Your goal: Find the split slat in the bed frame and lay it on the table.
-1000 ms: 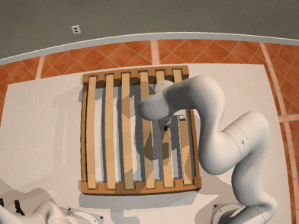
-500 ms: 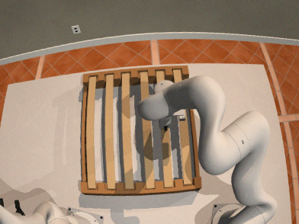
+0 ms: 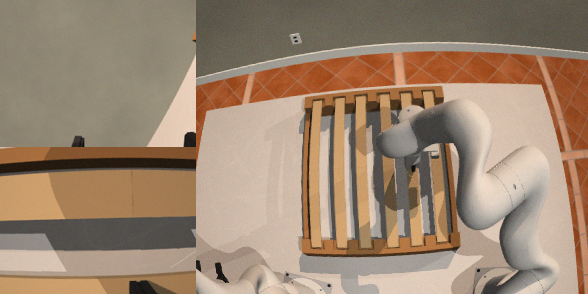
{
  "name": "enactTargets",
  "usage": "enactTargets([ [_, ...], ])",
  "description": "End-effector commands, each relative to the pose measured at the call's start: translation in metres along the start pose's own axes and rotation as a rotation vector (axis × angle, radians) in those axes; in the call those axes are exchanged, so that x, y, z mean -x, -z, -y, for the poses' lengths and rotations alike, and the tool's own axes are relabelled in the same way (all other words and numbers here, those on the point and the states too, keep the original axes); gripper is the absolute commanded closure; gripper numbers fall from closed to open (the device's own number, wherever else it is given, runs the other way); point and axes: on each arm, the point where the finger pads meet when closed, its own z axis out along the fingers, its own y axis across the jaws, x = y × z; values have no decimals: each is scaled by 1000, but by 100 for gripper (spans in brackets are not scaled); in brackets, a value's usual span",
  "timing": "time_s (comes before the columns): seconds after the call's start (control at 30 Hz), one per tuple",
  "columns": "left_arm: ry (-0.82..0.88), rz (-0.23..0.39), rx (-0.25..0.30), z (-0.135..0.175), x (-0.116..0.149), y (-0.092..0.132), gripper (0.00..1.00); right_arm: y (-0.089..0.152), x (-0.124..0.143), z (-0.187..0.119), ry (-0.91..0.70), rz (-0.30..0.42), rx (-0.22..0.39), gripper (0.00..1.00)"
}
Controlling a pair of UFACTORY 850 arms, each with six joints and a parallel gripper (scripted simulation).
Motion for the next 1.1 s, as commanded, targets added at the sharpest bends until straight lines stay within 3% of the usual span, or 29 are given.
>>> enactTargets([
  [0.0, -1, 0, 0, 0, 0, 0, 0, -1, -1, 0, 0, -1, 2, 100],
  [0.97, -1, 0, 0, 0, 0, 0, 0, -1, 0, 0, 0, -1, 3, 100],
  [1.07, -1, 0, 0, 0, 0, 0, 0, 9, 0, -1, 0, -1, 3, 100],
])
